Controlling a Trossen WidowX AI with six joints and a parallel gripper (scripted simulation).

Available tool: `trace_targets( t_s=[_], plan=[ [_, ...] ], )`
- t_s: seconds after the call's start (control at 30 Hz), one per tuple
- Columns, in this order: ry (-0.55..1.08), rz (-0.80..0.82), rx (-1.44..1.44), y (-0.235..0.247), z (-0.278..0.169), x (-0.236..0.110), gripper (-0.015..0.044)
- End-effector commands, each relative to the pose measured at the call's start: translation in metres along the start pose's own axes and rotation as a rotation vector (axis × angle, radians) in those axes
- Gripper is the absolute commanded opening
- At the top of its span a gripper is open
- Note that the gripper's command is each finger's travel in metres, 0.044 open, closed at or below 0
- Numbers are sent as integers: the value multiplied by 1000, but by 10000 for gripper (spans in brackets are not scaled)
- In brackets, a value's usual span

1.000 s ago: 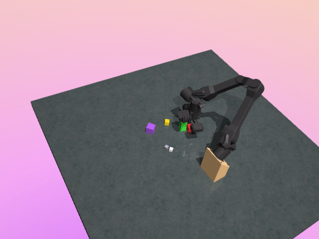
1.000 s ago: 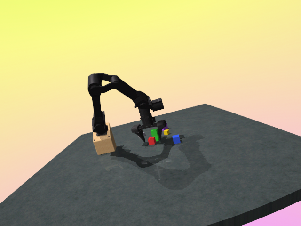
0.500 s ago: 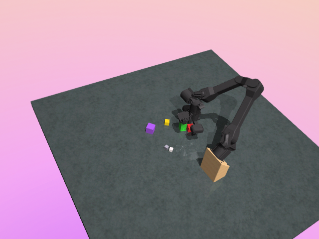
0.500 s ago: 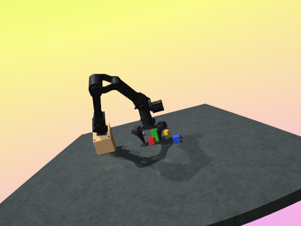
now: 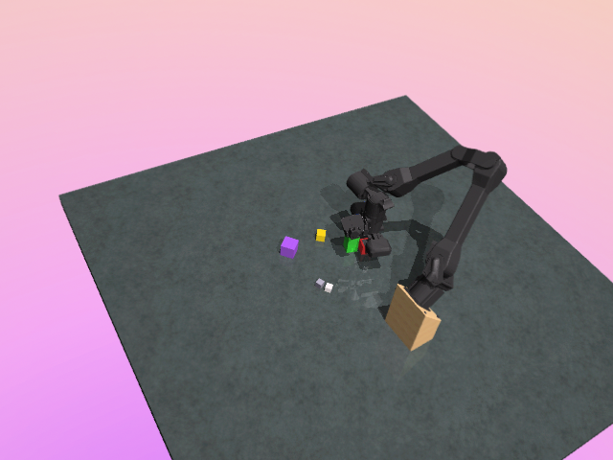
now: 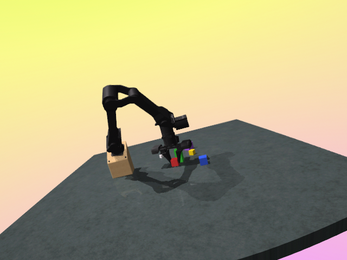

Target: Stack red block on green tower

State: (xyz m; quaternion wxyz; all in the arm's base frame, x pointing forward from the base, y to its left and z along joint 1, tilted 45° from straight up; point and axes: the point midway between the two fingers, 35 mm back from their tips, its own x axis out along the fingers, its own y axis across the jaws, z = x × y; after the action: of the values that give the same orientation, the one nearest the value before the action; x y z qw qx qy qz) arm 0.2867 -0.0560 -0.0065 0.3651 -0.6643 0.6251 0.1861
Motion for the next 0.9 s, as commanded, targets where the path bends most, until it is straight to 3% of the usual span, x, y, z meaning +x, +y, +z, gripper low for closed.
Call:
trace_targets(
  t_s=[0.0,0.13,0.27,0.87],
  plan=[
    [5,0,-2,0,-1,0,112],
    [5,0,-2,0,-1,0,85],
    [4,0,-2,0,0,-7,0],
    [0,2,-2,-1,1,-93,0]
  ],
)
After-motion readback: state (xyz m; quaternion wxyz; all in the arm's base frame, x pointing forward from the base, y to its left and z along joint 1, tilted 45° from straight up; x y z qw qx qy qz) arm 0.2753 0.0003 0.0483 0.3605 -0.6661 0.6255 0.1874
